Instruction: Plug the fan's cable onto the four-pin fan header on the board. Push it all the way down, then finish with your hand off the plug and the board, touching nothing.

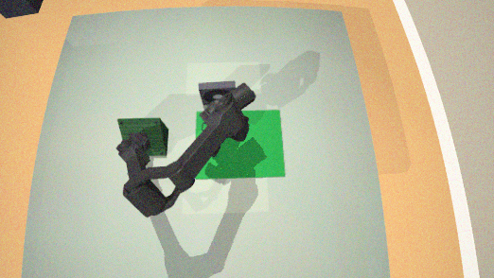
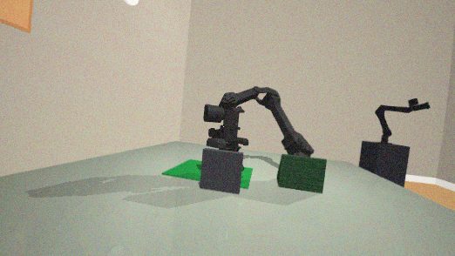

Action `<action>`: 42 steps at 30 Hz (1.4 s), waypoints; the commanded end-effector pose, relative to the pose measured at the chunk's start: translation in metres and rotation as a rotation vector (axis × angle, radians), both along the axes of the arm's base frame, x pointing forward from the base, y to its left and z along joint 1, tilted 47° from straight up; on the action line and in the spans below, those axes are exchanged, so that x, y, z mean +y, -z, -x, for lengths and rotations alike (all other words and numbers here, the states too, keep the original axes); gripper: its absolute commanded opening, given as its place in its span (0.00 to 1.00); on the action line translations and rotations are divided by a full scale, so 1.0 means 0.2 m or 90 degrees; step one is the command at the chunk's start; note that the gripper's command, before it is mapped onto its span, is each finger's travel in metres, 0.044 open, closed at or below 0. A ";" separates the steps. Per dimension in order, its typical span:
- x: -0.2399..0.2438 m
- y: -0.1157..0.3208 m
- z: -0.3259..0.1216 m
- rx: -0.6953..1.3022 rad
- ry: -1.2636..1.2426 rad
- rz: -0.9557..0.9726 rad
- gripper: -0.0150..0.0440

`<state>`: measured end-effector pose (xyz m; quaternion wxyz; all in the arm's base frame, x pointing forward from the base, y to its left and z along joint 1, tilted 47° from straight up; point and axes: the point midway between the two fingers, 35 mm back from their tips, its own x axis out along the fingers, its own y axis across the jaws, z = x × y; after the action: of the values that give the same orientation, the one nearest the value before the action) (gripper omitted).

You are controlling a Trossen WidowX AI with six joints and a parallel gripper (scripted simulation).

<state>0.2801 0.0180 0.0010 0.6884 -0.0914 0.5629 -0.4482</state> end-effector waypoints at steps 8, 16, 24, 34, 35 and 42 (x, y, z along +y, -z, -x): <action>-0.01 0.01 -0.01 -0.004 -0.001 0.001 0.25; -0.01 0.01 0.00 -0.001 -0.004 0.001 0.25; -0.02 0.01 0.01 0.002 -0.006 0.001 0.25; -0.03 0.02 0.01 0.002 -0.006 0.001 0.25; -0.03 0.02 0.01 0.002 -0.006 0.001 0.25; -0.03 0.03 0.01 0.001 -0.006 0.001 0.25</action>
<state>0.2788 0.0130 -0.0031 0.6900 -0.0915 0.5630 -0.4457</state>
